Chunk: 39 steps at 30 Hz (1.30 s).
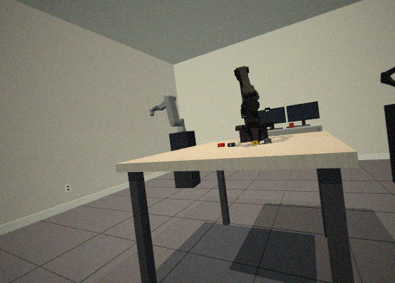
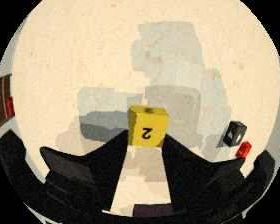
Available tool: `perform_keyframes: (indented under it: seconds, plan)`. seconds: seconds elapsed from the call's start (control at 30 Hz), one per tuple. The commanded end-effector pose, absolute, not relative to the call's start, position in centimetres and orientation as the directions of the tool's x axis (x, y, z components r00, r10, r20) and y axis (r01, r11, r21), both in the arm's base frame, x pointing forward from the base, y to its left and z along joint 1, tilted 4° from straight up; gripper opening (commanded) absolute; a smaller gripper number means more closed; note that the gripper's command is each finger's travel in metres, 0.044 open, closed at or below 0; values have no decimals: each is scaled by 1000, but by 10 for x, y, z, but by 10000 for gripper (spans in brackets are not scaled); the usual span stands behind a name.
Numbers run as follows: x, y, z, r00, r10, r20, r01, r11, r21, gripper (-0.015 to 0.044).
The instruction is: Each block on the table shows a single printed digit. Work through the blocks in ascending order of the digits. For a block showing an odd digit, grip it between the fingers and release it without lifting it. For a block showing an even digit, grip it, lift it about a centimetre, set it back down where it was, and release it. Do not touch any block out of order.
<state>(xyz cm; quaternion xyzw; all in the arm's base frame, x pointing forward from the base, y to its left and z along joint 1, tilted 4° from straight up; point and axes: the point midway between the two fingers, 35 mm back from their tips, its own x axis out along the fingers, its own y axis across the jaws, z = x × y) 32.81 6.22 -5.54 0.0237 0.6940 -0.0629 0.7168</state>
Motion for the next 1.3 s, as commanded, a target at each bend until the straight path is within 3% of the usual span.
perform_keyframes:
  seconds: [0.0,1.27]
  plan:
    - [329,62,-56,31,-62,-998,119,991,-58,120]
    - [329,62,-56,31,-62,-998,119,991,-58,120]
